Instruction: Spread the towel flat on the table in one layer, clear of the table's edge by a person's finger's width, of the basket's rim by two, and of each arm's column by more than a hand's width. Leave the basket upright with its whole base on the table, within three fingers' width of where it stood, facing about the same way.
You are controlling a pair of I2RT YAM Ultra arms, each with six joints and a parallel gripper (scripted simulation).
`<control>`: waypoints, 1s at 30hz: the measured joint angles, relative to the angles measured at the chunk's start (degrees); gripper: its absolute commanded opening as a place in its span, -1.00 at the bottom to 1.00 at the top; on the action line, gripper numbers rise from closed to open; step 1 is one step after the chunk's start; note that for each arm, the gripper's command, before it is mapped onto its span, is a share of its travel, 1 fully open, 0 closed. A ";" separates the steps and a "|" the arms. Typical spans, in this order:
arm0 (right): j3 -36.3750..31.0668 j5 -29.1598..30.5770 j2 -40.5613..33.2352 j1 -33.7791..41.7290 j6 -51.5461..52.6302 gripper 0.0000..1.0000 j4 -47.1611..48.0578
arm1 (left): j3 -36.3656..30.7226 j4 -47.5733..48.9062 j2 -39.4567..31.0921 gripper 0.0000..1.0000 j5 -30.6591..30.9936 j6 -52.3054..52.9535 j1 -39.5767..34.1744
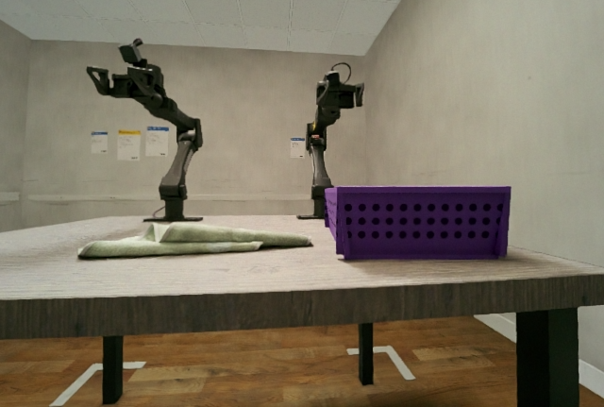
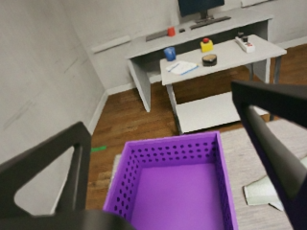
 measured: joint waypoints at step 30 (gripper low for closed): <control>0.83 -7.69 16.35 14.40 -22.18 -0.32 -13.84 | 0.00 0.00 0.00 1.00 0.04 0.00 0.00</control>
